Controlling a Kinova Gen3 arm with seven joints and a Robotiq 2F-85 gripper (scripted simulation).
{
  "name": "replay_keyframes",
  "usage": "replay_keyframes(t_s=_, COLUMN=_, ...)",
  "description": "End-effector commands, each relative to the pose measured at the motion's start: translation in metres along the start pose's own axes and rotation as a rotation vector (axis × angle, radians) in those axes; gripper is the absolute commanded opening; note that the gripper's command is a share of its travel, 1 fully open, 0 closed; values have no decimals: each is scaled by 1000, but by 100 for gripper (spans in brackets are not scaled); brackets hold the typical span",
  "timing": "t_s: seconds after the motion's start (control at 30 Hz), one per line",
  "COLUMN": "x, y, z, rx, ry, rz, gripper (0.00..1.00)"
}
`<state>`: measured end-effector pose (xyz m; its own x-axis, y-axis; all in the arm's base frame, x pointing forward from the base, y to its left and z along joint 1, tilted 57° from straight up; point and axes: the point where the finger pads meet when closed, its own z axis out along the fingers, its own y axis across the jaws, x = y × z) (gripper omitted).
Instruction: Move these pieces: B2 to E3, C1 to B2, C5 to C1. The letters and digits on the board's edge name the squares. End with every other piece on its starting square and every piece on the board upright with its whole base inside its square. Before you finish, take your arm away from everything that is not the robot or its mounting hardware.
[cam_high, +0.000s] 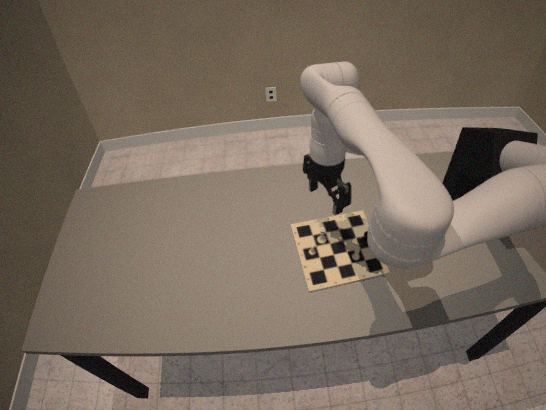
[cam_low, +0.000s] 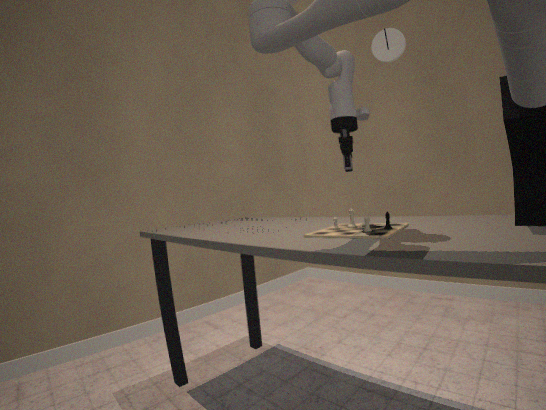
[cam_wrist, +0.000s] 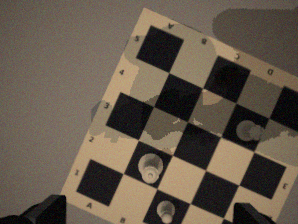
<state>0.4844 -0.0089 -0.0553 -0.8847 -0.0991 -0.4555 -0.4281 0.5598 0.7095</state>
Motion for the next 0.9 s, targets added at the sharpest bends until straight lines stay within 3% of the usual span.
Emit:
replay_keyframes(t_s=0.0, x=0, y=0, z=0, rx=1, ry=-1, rz=-35, gripper=100)
replay_keyframes(t_s=0.23, x=0, y=-1, z=1, rx=1, ry=-1, rz=-136, gripper=100)
replay_keyframes(t_s=0.87, x=0, y=-1, z=6, rx=1, ry=0, rz=-599, gripper=100)
